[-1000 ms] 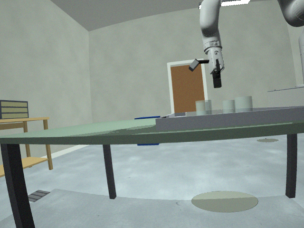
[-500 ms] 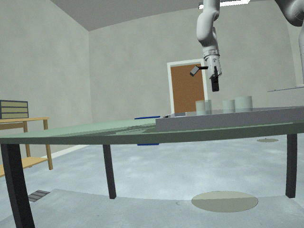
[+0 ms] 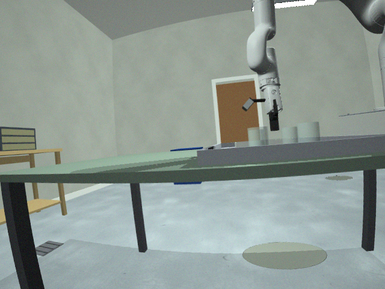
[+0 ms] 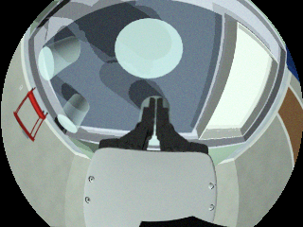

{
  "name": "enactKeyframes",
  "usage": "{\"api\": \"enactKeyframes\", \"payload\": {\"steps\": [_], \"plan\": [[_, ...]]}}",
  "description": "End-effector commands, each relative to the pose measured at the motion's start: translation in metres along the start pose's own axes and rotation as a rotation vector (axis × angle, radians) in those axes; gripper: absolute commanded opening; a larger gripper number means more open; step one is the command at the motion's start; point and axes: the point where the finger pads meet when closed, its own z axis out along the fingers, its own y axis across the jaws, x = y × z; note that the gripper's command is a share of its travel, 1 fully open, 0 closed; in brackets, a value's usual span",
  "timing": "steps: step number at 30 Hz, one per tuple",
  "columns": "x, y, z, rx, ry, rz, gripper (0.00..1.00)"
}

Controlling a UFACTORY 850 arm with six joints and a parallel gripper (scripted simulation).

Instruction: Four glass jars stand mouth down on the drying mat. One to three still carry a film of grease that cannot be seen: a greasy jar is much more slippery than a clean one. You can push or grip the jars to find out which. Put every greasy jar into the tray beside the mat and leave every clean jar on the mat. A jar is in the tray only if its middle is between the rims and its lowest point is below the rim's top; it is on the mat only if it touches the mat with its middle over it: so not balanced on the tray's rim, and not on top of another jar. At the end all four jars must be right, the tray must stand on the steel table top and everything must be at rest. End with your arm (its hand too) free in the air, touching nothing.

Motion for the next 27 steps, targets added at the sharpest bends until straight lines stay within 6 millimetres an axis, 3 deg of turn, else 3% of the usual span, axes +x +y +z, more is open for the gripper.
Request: {"api": "enactKeyframes", "payload": {"steps": [1, 27], "plan": [[0.0022, 0.0001, 0.0078, 0.009, 0.009, 0.0, 0.0], [-0.0001, 0.0001, 0.0078, 0.009, 0.009, 0.0, 0.0]]}}
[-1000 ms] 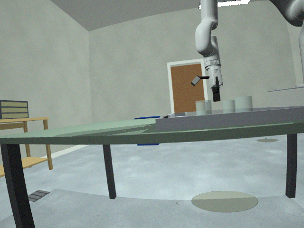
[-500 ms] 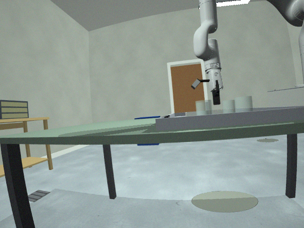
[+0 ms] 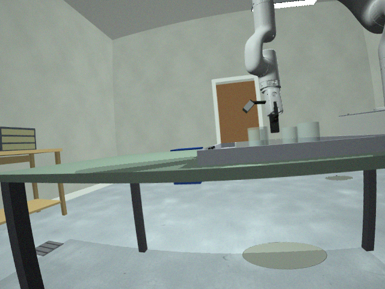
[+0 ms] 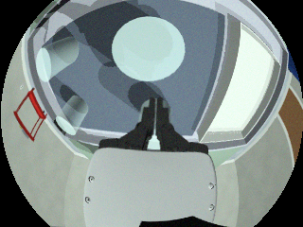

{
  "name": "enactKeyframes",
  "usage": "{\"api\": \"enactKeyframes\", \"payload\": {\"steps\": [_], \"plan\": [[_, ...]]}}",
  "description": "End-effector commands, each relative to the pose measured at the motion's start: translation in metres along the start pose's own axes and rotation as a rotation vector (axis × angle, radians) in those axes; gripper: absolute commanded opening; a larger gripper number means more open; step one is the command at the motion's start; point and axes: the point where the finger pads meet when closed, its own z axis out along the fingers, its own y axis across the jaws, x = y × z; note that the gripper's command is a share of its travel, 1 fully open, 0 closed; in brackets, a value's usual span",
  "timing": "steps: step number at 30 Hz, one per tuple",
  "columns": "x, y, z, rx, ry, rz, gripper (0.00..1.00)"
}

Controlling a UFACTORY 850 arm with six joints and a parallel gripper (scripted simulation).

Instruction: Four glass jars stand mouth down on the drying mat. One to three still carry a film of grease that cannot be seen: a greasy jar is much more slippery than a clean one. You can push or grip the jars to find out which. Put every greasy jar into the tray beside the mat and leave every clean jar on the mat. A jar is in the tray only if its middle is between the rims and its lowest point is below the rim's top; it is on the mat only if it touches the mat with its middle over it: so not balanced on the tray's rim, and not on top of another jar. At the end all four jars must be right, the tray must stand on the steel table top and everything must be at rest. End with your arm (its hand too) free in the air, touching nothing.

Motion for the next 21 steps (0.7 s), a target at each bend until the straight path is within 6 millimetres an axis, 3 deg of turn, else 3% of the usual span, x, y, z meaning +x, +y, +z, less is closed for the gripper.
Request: {"api": "enactKeyframes", "payload": {"steps": [1, 21], "plan": [[0.0002, 0.0002, -0.0005, 0.0, 0.003, 0.0, 0.0], [-0.002, 0.0002, -0.0005, 0.0, 0.003, 0.0, 0.0]]}}
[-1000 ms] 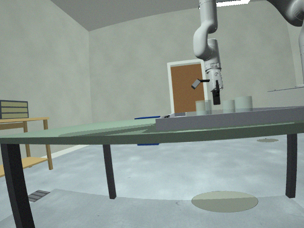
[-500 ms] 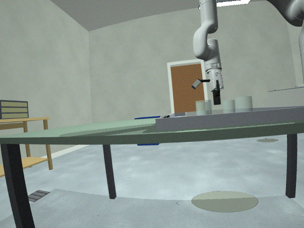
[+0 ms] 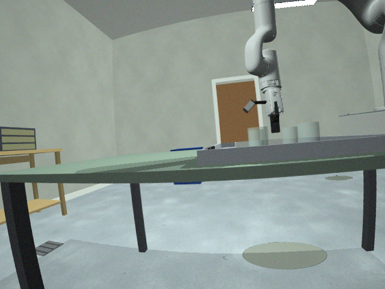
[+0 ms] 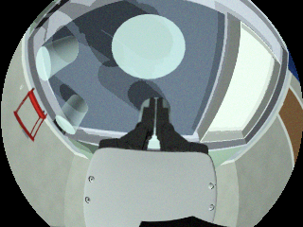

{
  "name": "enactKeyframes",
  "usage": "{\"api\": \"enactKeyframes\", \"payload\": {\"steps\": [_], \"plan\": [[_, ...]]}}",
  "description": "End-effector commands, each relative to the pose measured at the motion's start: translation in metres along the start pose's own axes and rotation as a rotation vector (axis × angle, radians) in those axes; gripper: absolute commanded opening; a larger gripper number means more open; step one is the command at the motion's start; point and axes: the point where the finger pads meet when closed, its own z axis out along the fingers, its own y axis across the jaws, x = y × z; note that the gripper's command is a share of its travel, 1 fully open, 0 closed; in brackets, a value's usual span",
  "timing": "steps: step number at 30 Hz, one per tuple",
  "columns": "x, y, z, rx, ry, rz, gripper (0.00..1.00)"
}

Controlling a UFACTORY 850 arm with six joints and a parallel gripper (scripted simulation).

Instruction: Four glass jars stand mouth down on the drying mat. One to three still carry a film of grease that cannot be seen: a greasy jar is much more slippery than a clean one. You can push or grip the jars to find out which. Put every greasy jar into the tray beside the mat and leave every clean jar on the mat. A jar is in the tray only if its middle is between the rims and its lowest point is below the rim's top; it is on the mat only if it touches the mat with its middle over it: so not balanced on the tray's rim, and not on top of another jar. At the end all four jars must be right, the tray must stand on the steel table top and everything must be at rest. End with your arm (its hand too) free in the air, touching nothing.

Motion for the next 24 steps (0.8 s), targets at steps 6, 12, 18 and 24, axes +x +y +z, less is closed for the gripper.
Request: {"api": "enactKeyframes", "payload": {"steps": [6, 12, 18, 24], "plan": [[-0.0003, 0.0002, -0.0005, 0.0, 0.002, 0.0, 0.0], [-0.0011, 0.0002, -0.0005, 0.0, 0.002, 0.0, 0.0], [-0.0016, 0.0002, -0.0005, 0.0, 0.002, 0.0, 0.0], [-0.0024, 0.0002, -0.0005, 0.0, 0.002, 0.0, 0.0]]}}
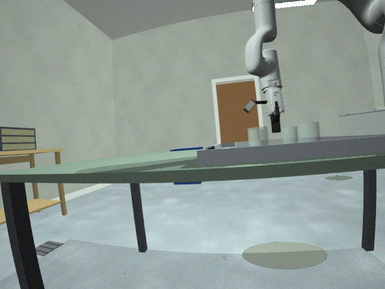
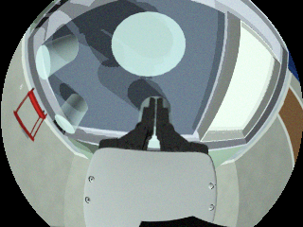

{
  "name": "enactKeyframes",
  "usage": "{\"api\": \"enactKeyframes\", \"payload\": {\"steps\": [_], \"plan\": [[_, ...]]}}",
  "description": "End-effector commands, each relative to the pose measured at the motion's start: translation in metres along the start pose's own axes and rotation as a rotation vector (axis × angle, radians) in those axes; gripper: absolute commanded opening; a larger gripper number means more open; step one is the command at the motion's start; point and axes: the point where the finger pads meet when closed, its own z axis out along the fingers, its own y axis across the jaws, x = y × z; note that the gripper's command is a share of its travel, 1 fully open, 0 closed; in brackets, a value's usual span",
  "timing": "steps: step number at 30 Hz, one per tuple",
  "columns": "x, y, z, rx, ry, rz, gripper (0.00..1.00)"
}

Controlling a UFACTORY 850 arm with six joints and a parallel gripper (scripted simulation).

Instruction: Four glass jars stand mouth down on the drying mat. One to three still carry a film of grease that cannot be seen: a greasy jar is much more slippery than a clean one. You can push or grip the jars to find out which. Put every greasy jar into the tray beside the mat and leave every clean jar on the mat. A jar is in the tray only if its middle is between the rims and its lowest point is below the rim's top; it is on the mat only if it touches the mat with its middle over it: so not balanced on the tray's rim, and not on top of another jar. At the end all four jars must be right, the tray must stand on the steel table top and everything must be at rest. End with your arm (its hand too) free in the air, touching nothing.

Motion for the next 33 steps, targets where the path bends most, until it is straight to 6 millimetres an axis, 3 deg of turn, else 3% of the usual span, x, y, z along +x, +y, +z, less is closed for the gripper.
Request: {"api": "enactKeyframes", "payload": {"steps": [1, 33], "plan": [[0.0002, 0.0002, -0.0005, 0.0, 0.002, 0.0, 0.0], [-0.0035, 0.0002, -0.0005, 0.0, 0.002, 0.0, 0.0]]}}
